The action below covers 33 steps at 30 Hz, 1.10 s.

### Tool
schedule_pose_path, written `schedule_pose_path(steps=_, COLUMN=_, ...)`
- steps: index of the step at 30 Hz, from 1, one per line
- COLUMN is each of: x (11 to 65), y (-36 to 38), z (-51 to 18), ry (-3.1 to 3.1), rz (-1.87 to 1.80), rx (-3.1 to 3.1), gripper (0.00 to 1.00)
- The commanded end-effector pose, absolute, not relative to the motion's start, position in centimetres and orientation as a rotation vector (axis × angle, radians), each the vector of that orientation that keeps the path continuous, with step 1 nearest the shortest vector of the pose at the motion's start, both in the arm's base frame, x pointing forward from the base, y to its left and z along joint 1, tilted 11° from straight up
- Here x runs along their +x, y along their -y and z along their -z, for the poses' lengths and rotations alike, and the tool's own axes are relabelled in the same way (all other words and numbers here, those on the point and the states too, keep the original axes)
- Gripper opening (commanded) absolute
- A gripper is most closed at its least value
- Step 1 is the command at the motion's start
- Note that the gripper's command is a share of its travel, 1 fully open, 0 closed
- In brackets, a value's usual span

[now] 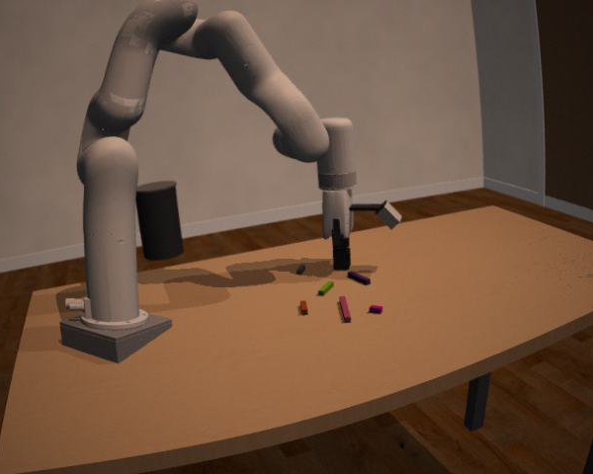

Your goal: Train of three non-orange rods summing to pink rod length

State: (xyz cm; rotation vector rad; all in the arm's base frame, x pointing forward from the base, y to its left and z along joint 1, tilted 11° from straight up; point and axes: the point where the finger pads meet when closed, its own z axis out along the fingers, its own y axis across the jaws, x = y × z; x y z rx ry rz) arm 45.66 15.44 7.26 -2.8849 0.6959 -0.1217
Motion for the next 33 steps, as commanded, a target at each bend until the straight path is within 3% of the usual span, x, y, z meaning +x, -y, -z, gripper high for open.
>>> schedule_pose_path(steps=1, x=45.8, y=-15.4, z=-7.6, ry=-0.695, rz=0.127, rx=-2.883, gripper=0.04)
schedule_pose_path(steps=19, x=44.6, y=-14.1, z=-16.6, ry=-0.695, rz=0.127, rx=-2.883, gripper=0.04)
schedule_pose_path(steps=33, x=44.6, y=-13.9, z=-17.2, ry=-0.697, rz=0.127, rx=-2.882, gripper=0.04)
